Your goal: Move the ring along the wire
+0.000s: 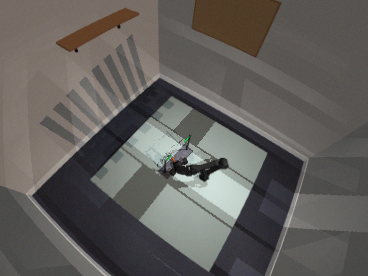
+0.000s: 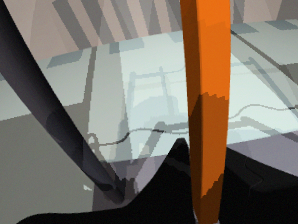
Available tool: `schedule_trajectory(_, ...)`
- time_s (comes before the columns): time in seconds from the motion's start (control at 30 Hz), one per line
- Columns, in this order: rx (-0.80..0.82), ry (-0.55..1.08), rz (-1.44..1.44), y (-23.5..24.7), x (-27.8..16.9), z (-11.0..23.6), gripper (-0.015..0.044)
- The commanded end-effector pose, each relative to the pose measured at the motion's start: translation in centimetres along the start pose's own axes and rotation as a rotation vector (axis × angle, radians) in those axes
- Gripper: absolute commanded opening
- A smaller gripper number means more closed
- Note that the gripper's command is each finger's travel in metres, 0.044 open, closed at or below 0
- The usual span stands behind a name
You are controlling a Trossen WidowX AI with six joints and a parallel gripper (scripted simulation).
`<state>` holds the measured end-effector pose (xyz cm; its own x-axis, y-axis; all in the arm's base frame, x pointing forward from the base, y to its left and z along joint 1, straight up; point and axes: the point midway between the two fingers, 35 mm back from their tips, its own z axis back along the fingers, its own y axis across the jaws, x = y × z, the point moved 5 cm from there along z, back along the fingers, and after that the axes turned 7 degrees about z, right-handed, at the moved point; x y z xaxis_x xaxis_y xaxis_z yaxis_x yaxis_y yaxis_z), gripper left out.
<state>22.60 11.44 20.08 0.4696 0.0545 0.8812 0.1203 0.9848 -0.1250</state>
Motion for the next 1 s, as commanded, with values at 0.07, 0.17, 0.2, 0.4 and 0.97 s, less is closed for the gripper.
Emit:
schedule_trajectory(0.07, -0.01, -0.005, -0.006, 0.7, 0.2, 0.1, -0.015)
schedule_trajectory(0.17, -0.013, -0.006, -0.006, 1.0, 0.2, 0.1, -0.015)
schedule_trajectory(0.2, -0.014, -0.007, -0.006, 1.1, 0.2, 0.1, -0.015)
schedule_trajectory(0.4, -0.018, -0.008, -0.007, 1.5, 0.2, 0.1, -0.015)
schedule_trajectory(0.97, -0.018, -0.008, -0.007, 1.7, -0.9, -0.5, -0.015)
